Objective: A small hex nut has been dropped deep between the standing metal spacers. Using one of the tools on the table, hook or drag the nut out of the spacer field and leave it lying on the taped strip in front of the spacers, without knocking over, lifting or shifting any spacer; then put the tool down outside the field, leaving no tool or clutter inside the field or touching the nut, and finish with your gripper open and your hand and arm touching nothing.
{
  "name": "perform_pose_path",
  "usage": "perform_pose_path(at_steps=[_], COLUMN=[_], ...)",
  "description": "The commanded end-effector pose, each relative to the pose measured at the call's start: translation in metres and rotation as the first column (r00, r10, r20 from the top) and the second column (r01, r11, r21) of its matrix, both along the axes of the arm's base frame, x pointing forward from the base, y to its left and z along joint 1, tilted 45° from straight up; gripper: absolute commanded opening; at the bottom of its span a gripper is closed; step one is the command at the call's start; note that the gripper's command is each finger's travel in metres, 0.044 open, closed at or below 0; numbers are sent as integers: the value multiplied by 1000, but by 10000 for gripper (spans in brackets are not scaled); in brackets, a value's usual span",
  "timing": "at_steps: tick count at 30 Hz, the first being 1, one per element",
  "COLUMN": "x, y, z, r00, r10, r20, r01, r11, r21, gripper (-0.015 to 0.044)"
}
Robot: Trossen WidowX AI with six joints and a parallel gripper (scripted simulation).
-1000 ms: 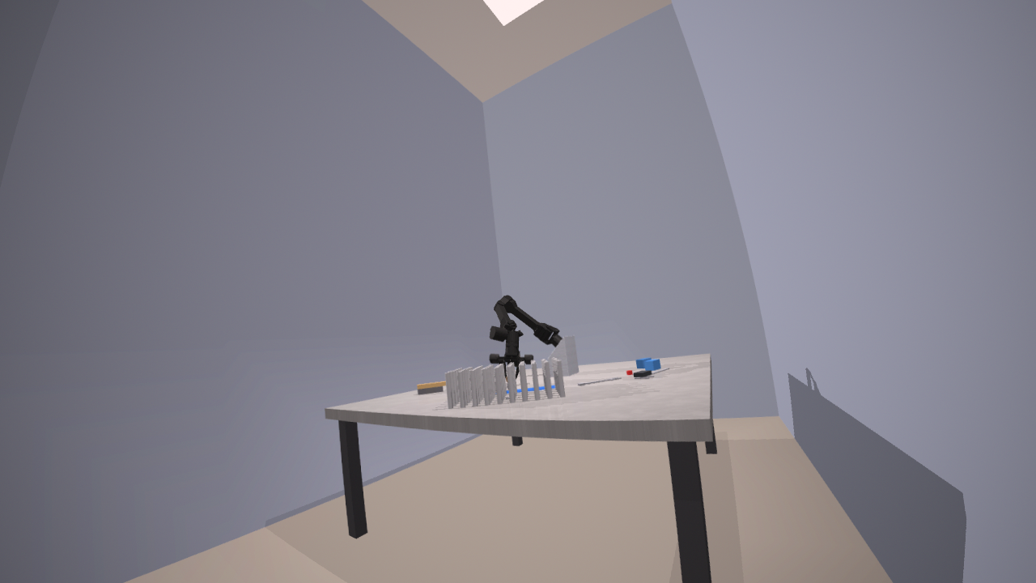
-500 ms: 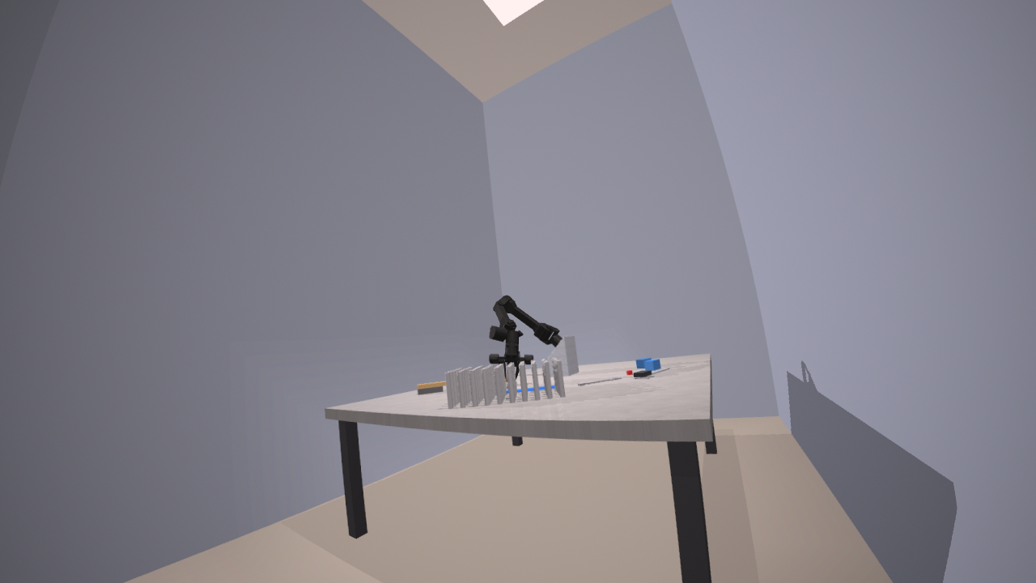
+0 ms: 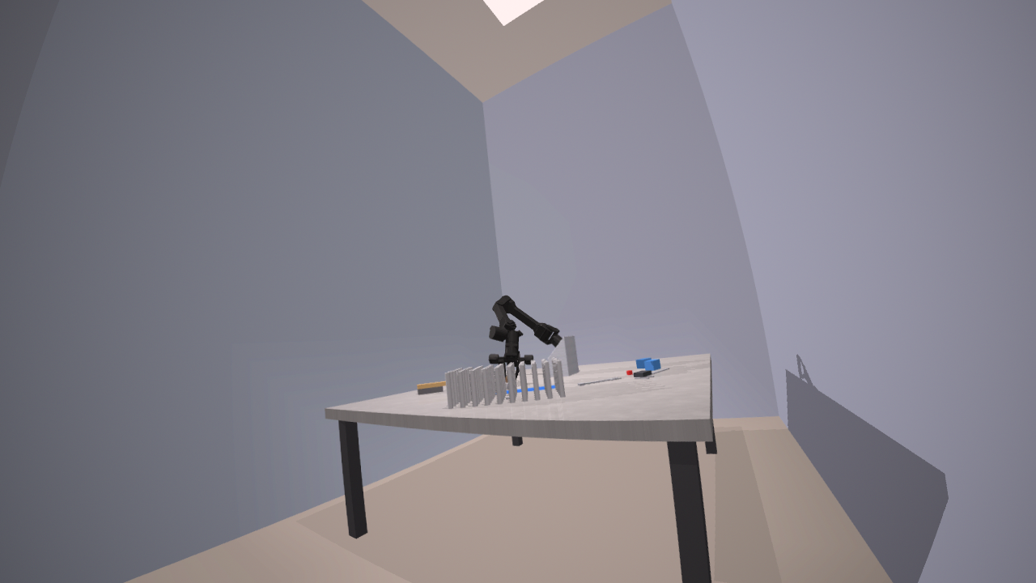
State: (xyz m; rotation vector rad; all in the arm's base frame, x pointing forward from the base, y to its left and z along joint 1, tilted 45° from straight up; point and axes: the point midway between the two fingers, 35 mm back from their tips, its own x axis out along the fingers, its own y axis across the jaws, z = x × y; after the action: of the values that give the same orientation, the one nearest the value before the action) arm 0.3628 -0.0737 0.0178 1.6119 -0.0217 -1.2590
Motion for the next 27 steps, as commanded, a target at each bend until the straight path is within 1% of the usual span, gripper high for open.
perform_pose_path(at_steps=[1,27], x=[3,17], y=[2,10], z=[-2,-8], r00=[1000,1000], r10=[-1,-1], r20=[-2,-1], r01=[1,1], r11=[1000,1000], r21=[0,0], gripper=[0,0])
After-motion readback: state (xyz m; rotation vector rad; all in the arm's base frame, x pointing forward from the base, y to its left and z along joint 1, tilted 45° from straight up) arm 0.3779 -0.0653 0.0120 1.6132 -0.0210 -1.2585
